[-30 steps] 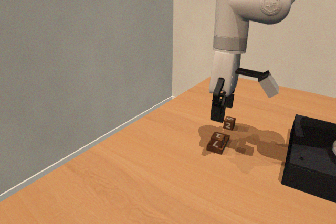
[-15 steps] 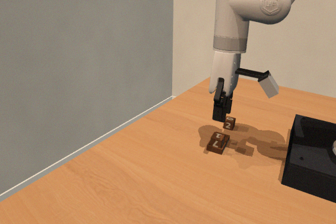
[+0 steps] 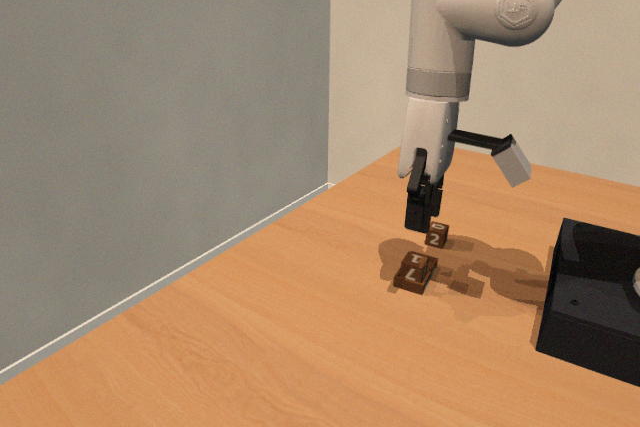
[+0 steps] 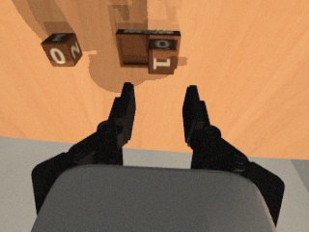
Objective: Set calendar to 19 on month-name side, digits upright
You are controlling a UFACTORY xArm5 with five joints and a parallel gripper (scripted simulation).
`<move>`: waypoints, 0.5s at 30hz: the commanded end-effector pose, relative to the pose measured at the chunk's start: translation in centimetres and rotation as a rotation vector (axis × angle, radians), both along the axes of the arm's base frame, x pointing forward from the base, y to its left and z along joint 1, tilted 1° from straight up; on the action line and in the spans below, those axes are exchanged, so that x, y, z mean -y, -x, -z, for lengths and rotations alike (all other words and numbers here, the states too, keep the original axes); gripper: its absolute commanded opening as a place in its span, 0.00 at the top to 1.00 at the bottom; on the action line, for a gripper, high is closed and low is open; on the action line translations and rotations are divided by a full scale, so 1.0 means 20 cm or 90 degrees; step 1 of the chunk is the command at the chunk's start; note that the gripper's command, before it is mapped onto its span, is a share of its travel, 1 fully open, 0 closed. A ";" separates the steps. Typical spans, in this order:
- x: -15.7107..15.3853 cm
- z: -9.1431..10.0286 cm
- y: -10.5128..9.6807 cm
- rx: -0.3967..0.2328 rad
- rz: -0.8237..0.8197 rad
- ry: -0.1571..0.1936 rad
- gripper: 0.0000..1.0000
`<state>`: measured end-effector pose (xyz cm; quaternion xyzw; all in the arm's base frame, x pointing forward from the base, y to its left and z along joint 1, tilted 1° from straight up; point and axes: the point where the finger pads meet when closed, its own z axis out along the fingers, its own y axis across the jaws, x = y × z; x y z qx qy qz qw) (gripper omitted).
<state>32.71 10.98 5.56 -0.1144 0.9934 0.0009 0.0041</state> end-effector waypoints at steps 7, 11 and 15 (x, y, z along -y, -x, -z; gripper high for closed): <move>0.00 0.00 -0.01 0.002 0.000 -0.001 0.51; 0.00 0.00 -0.01 0.002 0.000 -0.001 0.51; 0.00 0.00 -0.01 0.002 0.000 -0.001 0.51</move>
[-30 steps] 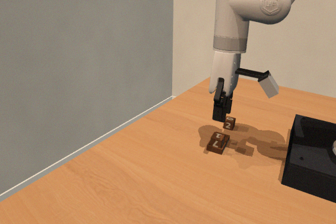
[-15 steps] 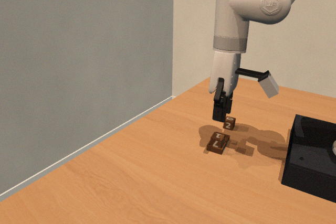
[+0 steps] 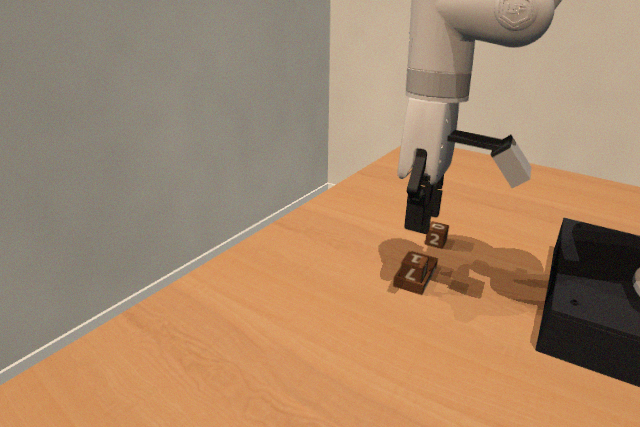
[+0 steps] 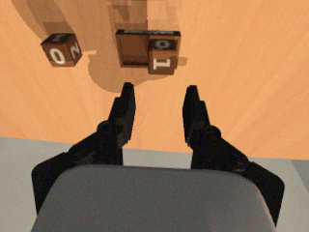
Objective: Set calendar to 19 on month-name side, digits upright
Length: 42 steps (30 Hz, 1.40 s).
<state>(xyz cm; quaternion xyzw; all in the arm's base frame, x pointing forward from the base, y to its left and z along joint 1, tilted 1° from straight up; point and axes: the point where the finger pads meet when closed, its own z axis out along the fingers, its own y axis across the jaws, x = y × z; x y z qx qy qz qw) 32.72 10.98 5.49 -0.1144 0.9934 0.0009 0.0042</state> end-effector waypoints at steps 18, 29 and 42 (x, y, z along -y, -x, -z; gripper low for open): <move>0.00 0.09 -0.01 0.001 0.000 0.000 0.51; 0.00 0.16 -0.01 0.001 0.000 0.000 0.51; -0.01 0.23 -0.01 0.001 0.000 0.000 0.51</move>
